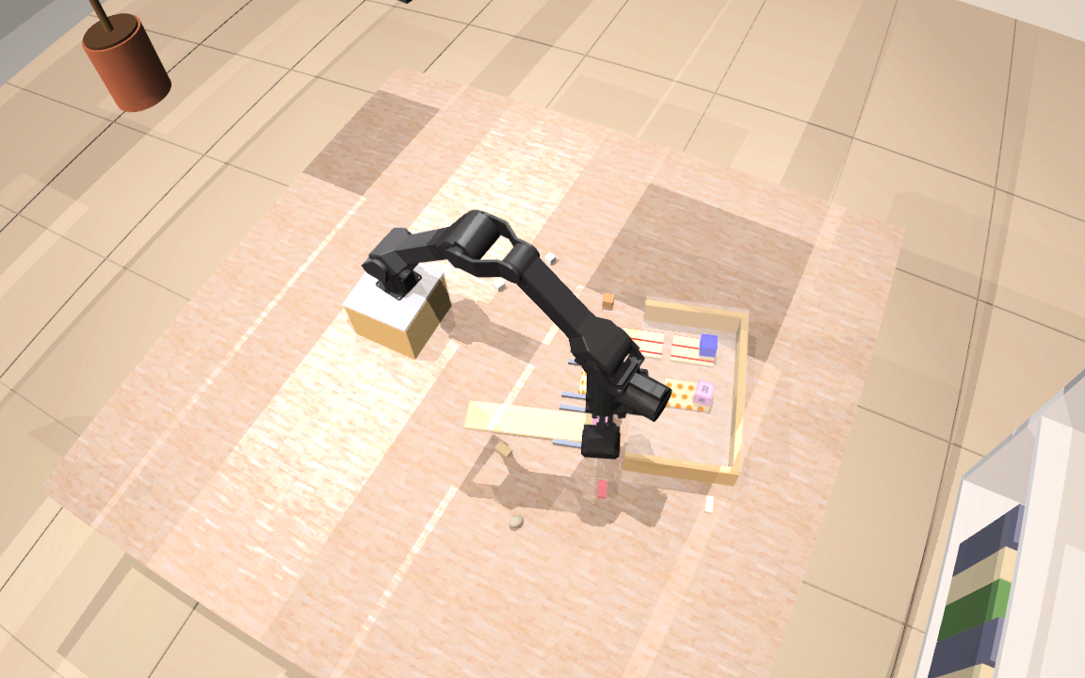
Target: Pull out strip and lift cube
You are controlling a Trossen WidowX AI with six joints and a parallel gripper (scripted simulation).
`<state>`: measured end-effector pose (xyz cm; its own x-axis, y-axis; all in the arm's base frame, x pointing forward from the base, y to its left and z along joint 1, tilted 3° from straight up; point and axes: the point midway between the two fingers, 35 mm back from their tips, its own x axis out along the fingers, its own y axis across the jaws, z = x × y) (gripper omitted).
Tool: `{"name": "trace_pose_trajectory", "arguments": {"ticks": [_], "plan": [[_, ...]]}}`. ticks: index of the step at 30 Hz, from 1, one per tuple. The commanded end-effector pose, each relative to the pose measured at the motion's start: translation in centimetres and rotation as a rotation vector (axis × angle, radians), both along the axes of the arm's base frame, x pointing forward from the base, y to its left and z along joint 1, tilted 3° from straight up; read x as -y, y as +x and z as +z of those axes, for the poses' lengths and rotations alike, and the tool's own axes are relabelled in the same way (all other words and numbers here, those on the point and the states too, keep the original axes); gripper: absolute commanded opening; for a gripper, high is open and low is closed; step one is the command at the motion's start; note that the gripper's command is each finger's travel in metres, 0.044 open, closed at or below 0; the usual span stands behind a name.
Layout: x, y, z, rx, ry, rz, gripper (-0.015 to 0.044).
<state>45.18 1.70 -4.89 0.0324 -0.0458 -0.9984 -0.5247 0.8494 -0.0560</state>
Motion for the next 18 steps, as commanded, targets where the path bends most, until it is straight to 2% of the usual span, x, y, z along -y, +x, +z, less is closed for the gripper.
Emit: {"name": "trace_pose_trajectory", "arguments": {"ticks": [1,2,6,13,16,18], "plan": [[0.06,-0.13,-0.47,-0.005,-0.002,-0.001,0.025],[0.06,-0.13,-0.47,-0.005,-0.002,-0.001,0.025],[0.01,-0.06,-0.19,-0.002,0.0,0.0,0.0145],[0.01,-0.06,-0.19,-0.002,0.0,0.0,0.0098],[0.01,-0.11,-0.14,-0.002,0.0,0.0,0.002],[0.0,-0.52,0.2,-0.003,0.0,0.0,0.0]]}}
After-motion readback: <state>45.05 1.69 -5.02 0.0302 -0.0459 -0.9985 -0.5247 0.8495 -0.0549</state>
